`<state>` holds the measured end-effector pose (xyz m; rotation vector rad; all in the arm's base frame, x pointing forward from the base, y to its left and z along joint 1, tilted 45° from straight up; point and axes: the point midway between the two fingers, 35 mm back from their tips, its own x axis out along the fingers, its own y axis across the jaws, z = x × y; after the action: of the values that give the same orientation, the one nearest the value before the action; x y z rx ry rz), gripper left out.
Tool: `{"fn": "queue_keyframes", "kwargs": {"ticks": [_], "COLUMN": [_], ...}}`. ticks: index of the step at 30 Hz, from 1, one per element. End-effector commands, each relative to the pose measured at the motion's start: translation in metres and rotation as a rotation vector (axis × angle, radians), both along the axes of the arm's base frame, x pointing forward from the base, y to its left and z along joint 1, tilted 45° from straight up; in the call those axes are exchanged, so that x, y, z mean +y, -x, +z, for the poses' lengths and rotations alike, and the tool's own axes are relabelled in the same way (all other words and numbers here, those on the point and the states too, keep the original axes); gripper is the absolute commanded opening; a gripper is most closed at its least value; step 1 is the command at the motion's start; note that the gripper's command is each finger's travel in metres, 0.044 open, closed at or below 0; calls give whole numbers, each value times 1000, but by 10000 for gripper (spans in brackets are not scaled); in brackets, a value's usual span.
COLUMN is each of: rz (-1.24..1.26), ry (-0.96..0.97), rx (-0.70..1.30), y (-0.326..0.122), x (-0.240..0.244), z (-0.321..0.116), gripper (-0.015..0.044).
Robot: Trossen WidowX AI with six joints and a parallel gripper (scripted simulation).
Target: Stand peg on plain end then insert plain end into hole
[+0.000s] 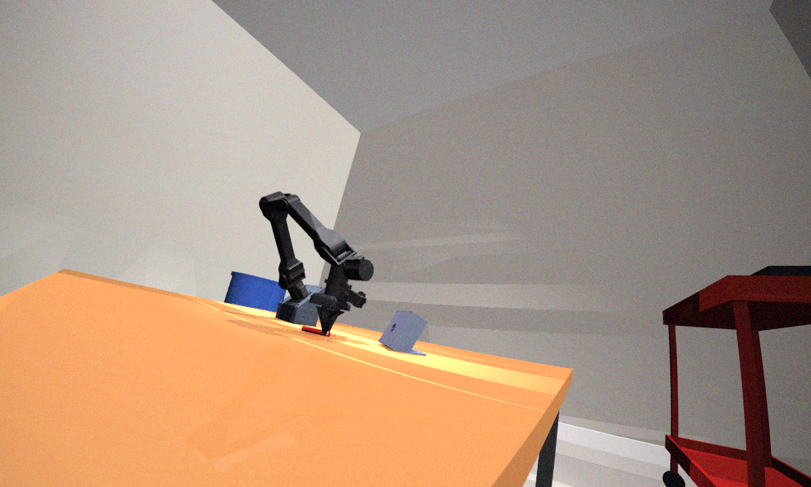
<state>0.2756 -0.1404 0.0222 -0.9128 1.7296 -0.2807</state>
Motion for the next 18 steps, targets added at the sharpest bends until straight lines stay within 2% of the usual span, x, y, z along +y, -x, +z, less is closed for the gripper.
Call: {"fn": "queue_keyframes", "kwargs": {"ticks": [1, 18], "rz": [2, 78], "ry": [4, -56], "rx": [4, -86], "y": [0, 4], "x": [-1, 5], "z": [0, 8], "gripper": [51, 51]}}
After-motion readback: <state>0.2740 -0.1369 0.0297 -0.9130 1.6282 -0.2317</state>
